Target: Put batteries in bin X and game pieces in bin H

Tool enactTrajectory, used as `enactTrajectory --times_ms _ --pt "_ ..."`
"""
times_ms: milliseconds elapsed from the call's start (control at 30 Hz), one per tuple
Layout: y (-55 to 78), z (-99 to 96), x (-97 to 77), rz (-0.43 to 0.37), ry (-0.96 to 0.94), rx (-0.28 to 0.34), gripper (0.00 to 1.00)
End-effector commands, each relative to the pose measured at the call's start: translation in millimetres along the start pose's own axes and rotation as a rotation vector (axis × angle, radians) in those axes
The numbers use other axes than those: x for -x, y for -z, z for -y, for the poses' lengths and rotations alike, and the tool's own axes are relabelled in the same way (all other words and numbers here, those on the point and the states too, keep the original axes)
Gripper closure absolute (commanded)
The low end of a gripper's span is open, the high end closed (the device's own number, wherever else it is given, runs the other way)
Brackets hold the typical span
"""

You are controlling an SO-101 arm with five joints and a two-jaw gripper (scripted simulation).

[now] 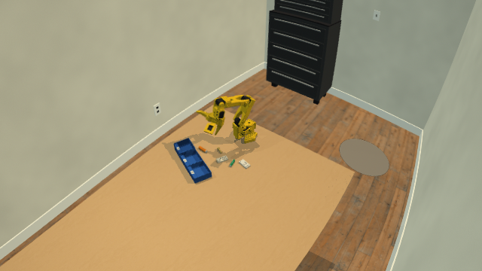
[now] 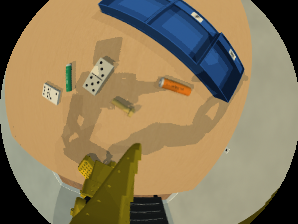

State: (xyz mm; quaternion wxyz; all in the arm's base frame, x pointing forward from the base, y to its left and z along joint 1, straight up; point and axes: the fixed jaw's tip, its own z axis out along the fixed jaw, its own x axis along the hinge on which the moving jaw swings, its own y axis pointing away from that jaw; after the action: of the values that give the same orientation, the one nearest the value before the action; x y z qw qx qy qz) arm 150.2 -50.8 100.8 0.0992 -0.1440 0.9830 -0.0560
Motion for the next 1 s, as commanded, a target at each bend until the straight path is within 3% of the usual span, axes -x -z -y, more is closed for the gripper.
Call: enactTrajectory --times_ms 0,467,967 --pt "8.1 -10.7 13.2 0.025 -0.092 0.012 0.00" --pt "15.6 -39.8 26.8 0.012 -0.277 0.066 0.00" --pt "16.5 -43.3 28.0 0.009 -0.299 0.071 0.00"
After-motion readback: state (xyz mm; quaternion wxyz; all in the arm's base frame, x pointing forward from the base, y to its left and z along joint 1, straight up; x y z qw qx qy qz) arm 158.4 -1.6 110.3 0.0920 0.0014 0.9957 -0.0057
